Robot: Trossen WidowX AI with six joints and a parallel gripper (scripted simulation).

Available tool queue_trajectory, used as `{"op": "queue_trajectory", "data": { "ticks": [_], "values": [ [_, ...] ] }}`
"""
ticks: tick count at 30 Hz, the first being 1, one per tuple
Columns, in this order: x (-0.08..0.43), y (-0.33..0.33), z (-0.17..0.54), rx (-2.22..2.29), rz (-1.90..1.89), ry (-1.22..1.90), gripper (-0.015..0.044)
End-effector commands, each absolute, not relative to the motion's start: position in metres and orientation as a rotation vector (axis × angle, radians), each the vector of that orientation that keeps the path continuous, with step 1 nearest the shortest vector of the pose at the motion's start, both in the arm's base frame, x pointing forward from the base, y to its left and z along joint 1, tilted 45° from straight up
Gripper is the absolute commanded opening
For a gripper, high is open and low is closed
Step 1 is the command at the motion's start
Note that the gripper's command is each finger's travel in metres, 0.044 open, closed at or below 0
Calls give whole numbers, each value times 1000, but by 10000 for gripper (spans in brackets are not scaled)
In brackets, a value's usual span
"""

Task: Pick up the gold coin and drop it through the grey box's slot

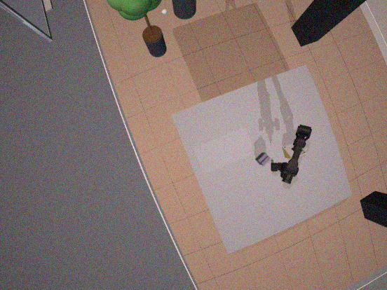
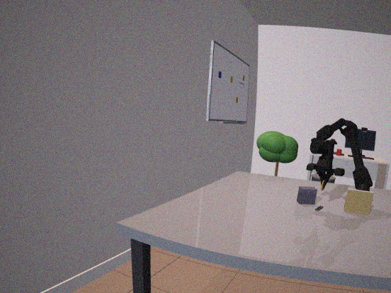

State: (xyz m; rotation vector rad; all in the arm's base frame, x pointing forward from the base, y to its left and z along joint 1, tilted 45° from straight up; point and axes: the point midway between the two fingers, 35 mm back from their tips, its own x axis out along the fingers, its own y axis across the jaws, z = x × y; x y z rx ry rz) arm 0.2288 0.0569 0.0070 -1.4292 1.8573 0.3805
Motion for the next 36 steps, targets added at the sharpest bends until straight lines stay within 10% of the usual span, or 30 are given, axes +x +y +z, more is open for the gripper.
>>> {"op": "queue_trajectory", "data": {
  "ticks": [1,36],
  "values": [
    [230,61,11,-1421,377,1854,0],
    [241,56,17,-816,-389,1689,0]
  ]
}}
